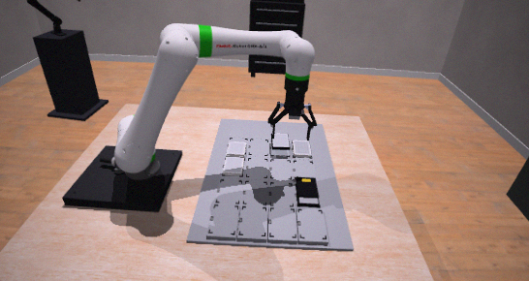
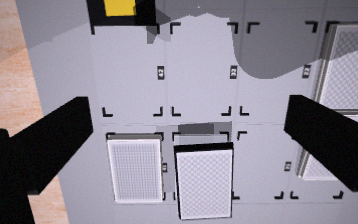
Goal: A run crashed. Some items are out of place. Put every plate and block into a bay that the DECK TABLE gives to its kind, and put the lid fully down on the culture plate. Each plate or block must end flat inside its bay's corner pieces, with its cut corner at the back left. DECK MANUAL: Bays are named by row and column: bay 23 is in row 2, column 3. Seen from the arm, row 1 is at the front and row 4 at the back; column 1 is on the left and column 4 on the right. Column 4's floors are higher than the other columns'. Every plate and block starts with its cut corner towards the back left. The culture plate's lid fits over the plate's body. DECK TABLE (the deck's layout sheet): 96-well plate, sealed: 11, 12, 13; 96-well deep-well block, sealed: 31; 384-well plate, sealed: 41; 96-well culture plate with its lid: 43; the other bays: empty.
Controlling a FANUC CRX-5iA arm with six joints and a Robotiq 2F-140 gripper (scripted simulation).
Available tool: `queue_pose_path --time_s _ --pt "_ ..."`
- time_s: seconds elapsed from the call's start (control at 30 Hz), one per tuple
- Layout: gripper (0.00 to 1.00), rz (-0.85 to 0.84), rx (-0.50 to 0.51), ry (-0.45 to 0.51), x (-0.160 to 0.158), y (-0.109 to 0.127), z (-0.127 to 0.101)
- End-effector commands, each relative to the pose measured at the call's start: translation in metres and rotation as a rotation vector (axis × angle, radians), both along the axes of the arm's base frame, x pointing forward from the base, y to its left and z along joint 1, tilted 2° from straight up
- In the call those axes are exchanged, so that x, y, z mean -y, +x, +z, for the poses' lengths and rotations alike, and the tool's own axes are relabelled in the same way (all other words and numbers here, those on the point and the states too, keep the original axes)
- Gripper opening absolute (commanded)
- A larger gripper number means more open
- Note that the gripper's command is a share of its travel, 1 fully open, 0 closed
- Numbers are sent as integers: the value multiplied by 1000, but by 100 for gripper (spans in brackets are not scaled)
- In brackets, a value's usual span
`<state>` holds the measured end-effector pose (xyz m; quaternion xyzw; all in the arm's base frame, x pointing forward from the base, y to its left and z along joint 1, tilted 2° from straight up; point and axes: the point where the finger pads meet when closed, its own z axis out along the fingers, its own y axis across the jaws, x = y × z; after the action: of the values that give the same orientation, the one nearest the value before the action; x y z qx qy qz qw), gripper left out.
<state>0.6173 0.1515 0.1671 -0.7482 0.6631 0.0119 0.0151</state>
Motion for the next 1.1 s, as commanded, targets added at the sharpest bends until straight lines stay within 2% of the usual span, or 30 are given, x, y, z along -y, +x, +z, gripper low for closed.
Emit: queue_pose_path --time_s 0.0,1.07 --pt "100 0 2 0 14 7 1" --pt "100 0 2 0 115 54 -3"
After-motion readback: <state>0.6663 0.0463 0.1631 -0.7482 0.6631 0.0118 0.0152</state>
